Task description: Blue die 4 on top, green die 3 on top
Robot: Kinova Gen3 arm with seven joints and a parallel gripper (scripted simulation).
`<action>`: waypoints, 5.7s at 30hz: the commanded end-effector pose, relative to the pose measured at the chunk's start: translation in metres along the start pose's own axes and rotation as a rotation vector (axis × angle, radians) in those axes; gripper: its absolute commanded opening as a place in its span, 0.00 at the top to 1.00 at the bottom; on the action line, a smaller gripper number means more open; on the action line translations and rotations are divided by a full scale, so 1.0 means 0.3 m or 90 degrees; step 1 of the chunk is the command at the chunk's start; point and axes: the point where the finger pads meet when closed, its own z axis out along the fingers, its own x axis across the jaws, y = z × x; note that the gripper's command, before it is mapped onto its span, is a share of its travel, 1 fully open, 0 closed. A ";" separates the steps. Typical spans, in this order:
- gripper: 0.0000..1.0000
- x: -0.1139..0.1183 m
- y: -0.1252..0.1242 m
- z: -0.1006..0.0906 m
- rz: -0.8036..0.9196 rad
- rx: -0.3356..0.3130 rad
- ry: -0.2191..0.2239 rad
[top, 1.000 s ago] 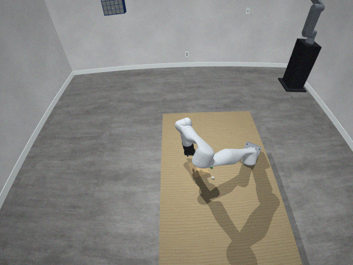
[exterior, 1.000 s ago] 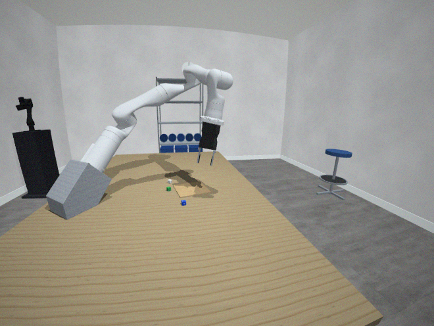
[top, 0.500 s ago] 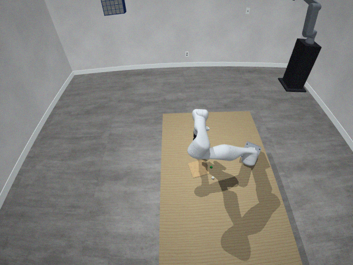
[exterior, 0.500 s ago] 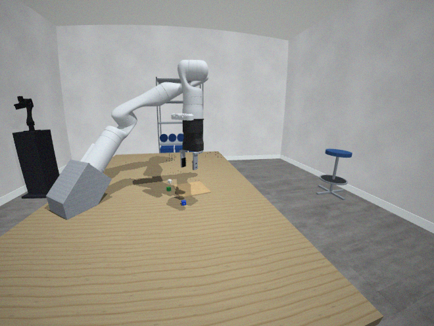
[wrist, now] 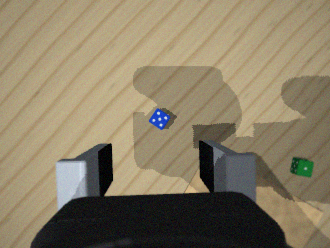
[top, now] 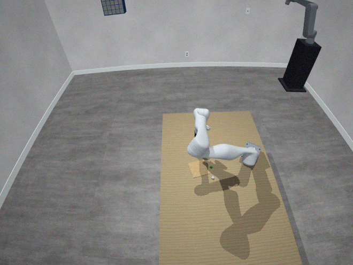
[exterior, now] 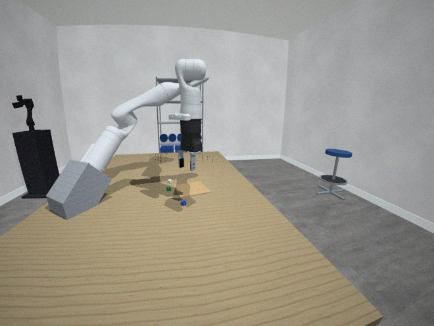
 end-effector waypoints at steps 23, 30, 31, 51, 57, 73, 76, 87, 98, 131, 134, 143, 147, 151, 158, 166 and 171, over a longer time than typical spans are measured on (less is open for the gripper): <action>0.00 -0.004 -0.001 0.286 0.000 0.000 -0.001; 0.00 -0.005 -0.001 0.375 0.000 0.000 -0.001; 0.00 -0.005 -0.001 0.378 0.000 0.000 -0.001; 0.00 -0.005 -0.001 0.379 0.000 0.000 -0.001; 0.00 -0.005 -0.001 0.379 0.000 0.000 -0.001; 0.00 -0.005 -0.001 0.379 0.000 0.000 -0.001; 0.00 -0.001 0.001 0.379 0.000 0.000 -0.001; 0.00 0.133 0.050 0.379 0.000 0.000 -0.001; 0.00 0.338 0.127 0.379 0.000 0.000 -0.001; 0.00 0.477 0.179 0.380 0.000 0.000 -0.001; 0.00 0.477 0.179 0.380 0.000 0.000 -0.001; 0.00 0.477 0.179 0.380 0.000 0.000 -0.001; 0.00 0.477 0.179 0.380 0.000 0.000 -0.001; 0.00 0.477 0.179 0.380 0.000 0.000 -0.001; 0.00 0.489 0.191 0.380 0.000 0.000 -0.001; 0.00 0.554 0.257 0.380 0.000 0.000 -0.001; 0.00 0.614 0.317 0.380 0.000 0.000 -0.001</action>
